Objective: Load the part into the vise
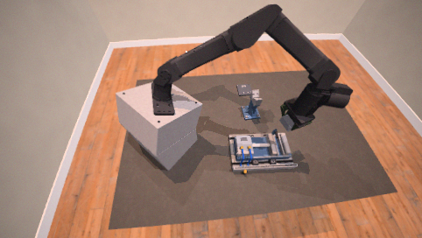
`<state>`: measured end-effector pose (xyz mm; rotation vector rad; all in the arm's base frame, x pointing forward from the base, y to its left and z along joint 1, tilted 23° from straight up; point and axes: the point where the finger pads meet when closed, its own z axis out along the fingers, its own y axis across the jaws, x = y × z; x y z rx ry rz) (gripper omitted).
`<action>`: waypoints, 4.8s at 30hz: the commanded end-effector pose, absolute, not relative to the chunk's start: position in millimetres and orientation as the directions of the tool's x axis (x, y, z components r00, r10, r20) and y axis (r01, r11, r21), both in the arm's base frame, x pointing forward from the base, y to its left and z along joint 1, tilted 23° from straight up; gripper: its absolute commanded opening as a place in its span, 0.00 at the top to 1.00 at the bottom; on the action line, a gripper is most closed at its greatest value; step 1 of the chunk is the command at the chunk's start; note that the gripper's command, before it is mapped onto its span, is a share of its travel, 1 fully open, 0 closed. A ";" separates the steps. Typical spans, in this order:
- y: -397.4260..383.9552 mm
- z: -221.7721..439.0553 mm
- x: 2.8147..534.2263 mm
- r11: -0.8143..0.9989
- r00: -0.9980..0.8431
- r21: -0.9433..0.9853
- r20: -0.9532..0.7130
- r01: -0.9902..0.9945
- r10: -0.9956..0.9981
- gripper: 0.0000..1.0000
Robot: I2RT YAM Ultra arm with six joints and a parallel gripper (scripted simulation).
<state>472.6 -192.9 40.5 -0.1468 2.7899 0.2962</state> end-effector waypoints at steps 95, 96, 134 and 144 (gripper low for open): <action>-241.1 13.9 464.5 0.930 -0.925 0.310 -0.253 0.199 0.283 1.00; -241.1 13.9 464.5 0.930 -0.925 0.310 -0.253 0.199 0.283 1.00; -233.8 -32.7 496.5 0.938 -0.919 0.291 -0.285 0.187 0.271 1.00; -233.4 -41.2 499.5 0.938 -0.919 0.290 -0.286 0.188 0.272 1.00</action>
